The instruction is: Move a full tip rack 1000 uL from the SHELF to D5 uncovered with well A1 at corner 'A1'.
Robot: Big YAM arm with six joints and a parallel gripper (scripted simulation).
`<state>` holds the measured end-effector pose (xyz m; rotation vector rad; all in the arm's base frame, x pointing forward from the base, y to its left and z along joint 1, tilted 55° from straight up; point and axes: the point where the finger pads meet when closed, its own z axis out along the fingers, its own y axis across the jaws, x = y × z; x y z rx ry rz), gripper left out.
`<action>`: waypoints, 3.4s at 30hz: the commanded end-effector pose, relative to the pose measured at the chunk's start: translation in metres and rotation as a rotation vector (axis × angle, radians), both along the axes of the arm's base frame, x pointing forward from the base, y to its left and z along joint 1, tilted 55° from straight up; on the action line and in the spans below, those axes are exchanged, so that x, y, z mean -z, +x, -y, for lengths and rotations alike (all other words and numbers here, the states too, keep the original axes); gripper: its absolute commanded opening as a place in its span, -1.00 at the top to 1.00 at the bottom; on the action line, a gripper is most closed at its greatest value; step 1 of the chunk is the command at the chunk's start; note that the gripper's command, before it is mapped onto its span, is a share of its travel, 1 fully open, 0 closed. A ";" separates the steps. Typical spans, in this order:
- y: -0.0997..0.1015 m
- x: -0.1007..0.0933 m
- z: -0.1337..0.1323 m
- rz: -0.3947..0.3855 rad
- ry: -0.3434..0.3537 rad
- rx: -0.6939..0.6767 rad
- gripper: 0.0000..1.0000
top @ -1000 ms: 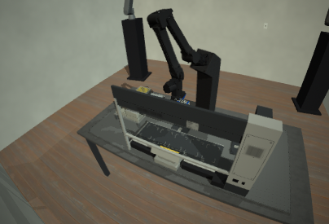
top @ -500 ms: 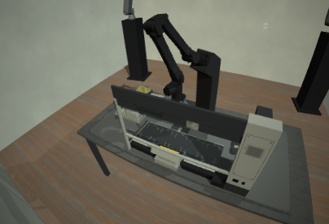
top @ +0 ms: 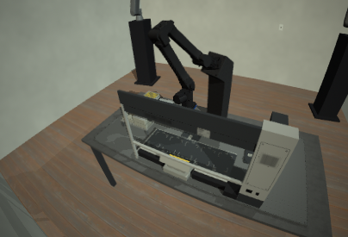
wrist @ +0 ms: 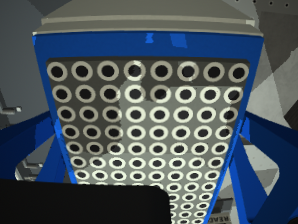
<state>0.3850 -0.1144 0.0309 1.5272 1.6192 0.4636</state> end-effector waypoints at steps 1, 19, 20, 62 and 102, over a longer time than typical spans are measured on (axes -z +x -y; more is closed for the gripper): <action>0.003 0.005 0.007 -0.003 -0.012 0.005 1.00; 0.022 0.021 0.014 -0.003 -0.012 0.005 1.00; 0.023 0.022 0.015 -0.003 -0.012 0.005 1.00; 0.066 0.060 0.031 -0.008 -0.011 0.005 1.00; 0.091 0.083 0.035 -0.017 0.000 0.001 1.00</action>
